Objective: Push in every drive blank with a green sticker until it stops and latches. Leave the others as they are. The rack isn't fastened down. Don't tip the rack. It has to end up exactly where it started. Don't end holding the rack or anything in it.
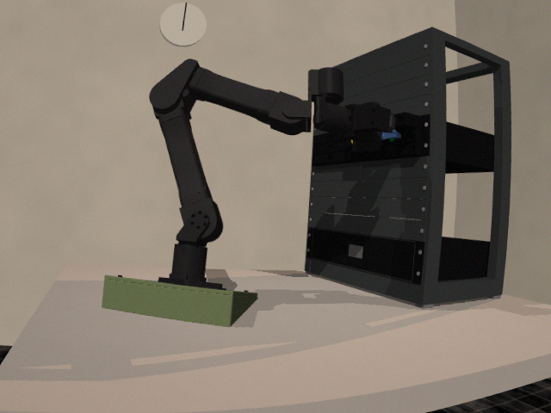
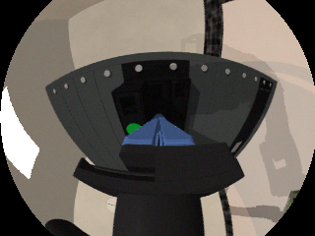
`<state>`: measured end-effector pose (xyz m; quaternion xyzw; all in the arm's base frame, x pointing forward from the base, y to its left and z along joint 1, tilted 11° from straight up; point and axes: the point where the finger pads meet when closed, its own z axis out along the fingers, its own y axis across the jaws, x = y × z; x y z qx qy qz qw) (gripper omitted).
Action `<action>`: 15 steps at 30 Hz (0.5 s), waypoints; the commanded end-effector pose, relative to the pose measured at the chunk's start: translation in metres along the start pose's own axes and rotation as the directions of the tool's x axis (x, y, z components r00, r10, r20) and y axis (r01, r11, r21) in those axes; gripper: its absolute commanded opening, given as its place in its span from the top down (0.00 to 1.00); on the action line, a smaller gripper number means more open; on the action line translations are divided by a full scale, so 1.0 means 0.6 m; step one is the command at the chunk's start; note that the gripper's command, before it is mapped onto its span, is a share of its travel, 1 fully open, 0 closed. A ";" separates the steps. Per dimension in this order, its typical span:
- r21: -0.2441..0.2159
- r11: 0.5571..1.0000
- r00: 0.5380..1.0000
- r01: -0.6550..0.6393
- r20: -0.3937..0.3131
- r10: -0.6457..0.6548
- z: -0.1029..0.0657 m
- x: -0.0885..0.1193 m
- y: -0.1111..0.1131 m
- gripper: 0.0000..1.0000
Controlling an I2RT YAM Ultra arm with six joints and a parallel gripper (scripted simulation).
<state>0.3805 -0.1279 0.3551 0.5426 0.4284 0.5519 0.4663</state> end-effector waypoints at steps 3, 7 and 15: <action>-0.074 0.996 0.998 0.054 -0.014 -0.055 0.012 0.015 0.051 1.00; -0.074 0.996 0.998 0.054 -0.014 -0.055 0.015 0.015 0.051 1.00; -0.074 0.996 0.998 0.054 -0.014 -0.055 0.016 0.016 0.051 1.00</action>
